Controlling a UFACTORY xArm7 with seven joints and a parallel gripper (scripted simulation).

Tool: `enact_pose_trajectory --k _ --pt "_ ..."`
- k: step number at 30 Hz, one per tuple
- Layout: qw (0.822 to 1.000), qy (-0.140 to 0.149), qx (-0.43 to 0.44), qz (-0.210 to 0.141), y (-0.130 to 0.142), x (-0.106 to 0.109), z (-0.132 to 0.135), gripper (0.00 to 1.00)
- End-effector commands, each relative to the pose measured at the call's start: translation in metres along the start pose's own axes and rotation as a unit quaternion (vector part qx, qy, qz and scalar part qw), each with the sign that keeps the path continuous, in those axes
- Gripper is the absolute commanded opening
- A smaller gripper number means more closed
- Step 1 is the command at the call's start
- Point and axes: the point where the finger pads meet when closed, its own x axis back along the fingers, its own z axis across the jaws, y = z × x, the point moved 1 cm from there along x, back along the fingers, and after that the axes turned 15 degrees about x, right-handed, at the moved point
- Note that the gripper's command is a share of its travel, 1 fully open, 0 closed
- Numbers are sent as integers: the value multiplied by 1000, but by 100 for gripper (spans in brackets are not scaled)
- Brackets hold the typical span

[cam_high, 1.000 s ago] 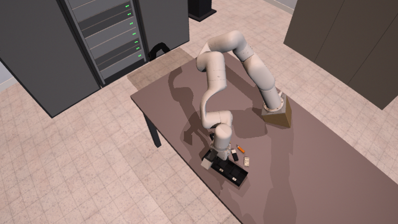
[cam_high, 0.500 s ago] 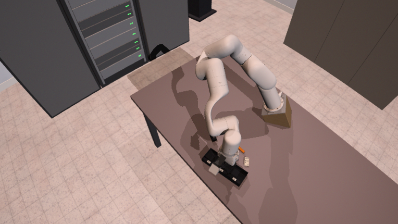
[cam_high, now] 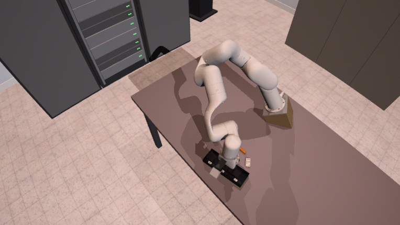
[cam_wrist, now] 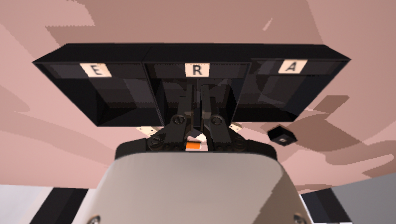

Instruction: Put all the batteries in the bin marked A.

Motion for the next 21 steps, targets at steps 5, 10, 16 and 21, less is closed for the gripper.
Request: enact_pose_trajectory --k 5,10,16,21 --pt "1000 0 0 3 -3 -8 -1 7" --pt "1000 0 0 3 -3 -8 -1 7" --pt "1000 0 0 3 -3 -8 -1 7" --pt "1000 0 0 4 -3 -8 -1 7"
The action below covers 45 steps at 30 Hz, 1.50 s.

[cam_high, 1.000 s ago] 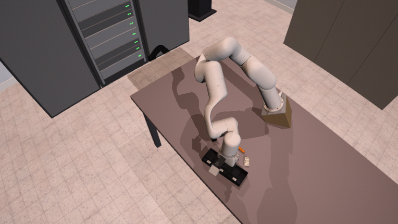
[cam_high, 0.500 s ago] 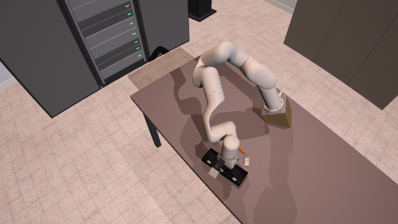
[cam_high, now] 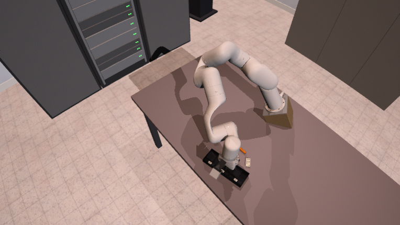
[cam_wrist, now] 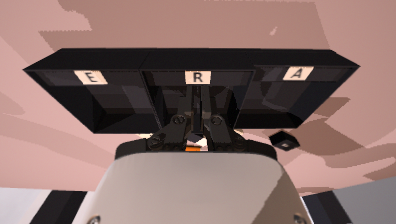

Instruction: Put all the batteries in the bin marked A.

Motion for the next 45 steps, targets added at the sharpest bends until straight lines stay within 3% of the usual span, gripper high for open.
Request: enact_pose_trajectory --k 1,29,45 --pt "1000 0 0 2 -2 2 0 7" --pt "1000 0 0 2 -1 2 0 7" --pt "1000 0 0 2 -1 22 0 7"
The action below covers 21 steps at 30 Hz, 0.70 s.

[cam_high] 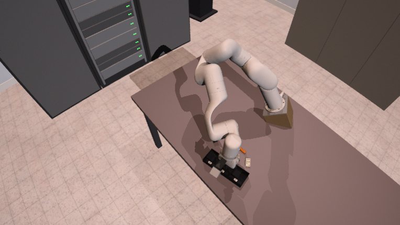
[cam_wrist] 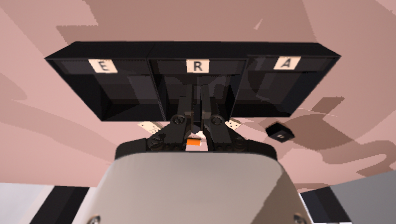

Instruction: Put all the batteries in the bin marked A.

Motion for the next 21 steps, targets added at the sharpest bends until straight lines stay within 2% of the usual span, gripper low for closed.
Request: enact_pose_trajectory --k 1,7,13,18,21 --pt "1000 0 0 2 -1 3 0 7" --pt "1000 0 0 2 -1 11 0 7" --pt "1000 0 0 2 -1 35 0 7" --pt "1000 0 0 2 -1 36 0 7" --pt "1000 0 0 2 -5 36 -15 7"
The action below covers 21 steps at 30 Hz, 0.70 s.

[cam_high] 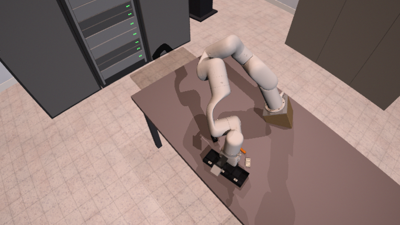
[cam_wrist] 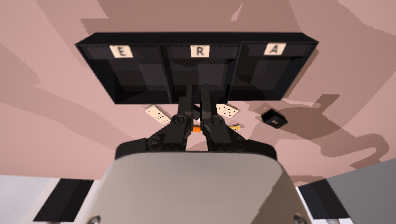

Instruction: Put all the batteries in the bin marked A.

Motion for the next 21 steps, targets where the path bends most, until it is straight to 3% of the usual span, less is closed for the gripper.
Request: enact_pose_trajectory --k 1,12,21 --pt "1000 -1 2 3 -5 3 -17 7" --pt "1000 -1 2 3 -18 3 -71 7" --pt "1000 -1 2 3 -20 -2 -80 7"
